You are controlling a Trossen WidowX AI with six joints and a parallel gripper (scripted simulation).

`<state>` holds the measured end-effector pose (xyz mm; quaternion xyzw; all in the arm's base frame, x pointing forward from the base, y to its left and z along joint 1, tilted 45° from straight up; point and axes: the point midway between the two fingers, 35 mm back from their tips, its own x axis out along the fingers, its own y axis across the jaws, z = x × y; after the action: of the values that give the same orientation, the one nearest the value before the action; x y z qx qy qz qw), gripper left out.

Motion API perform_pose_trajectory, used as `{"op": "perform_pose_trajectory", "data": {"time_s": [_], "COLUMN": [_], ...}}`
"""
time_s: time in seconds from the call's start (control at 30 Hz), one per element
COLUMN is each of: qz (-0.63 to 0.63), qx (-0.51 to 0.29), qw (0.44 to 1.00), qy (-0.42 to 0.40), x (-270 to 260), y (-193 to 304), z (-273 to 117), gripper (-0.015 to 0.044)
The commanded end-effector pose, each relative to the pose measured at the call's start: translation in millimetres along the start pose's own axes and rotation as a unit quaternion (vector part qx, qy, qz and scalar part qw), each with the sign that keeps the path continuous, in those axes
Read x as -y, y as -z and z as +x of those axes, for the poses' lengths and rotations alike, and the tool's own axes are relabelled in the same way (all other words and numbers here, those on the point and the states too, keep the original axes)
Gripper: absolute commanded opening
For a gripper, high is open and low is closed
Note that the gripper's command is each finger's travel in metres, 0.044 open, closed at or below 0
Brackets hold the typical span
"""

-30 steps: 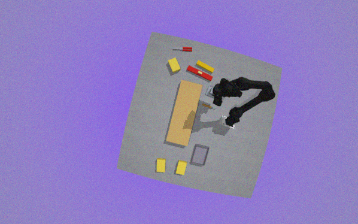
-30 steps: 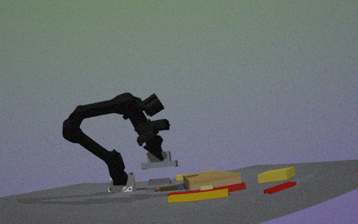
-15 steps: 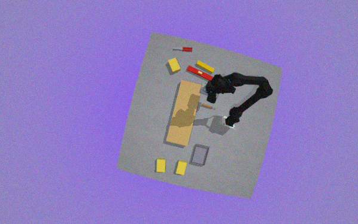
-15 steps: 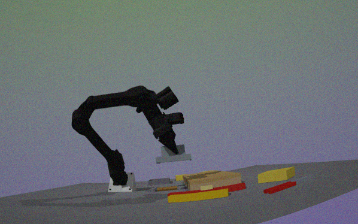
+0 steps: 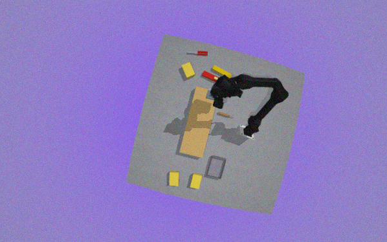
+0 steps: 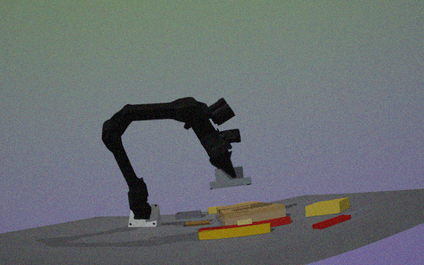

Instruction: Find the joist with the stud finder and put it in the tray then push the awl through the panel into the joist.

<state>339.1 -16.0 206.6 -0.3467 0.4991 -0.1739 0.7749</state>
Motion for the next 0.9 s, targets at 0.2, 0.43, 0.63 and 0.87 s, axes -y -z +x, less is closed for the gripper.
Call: {"op": "perform_pose_trajectory", "data": {"time_s": [0.2,0.43,0.63,0.87], "qz": [-0.01,-0.01,-0.01,-0.01], "qx": [0.009,0.009,0.009,0.009], "qw": [1.0,1.0,1.0,1.0], "qy": [-0.007,-0.007,-0.007,-0.007], "x": [-3,-3,-3,-3], "y": [-42,-41,-38,-35], "z": [21,24,32,42], "gripper": [0.0,0.0,0.0,0.0]}}
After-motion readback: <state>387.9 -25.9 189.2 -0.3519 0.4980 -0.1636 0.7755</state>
